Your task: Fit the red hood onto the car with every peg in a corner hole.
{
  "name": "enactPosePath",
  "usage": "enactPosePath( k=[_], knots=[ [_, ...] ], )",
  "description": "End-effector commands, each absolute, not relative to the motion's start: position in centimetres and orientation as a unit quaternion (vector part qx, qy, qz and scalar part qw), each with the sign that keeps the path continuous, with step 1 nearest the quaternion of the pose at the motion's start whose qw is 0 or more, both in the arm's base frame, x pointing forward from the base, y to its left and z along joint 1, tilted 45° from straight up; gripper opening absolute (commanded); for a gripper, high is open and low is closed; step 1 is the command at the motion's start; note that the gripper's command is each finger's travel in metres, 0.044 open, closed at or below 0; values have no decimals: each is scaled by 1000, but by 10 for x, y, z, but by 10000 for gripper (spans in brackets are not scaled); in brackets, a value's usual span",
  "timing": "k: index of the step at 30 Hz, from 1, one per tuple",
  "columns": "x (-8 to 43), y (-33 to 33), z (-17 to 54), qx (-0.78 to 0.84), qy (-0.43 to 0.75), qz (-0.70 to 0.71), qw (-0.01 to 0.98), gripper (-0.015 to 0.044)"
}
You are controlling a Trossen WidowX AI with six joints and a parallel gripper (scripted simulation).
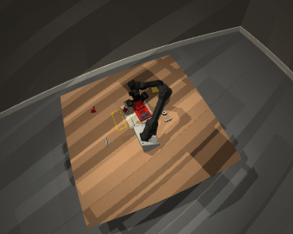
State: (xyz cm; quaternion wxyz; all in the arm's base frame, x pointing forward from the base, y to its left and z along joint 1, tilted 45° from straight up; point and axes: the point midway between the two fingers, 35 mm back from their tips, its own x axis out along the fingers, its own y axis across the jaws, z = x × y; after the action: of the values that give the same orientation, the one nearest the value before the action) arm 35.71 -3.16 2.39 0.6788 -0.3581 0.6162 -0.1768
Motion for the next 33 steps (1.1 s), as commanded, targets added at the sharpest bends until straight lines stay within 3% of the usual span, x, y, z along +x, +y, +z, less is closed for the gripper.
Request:
enactPosePath(
  k=[1, 33],
  knots=[
    [357, -34, 22, -358, 617, -176, 678, 0],
    [359, -39, 16, -359, 616, -177, 678, 0]
  ],
)
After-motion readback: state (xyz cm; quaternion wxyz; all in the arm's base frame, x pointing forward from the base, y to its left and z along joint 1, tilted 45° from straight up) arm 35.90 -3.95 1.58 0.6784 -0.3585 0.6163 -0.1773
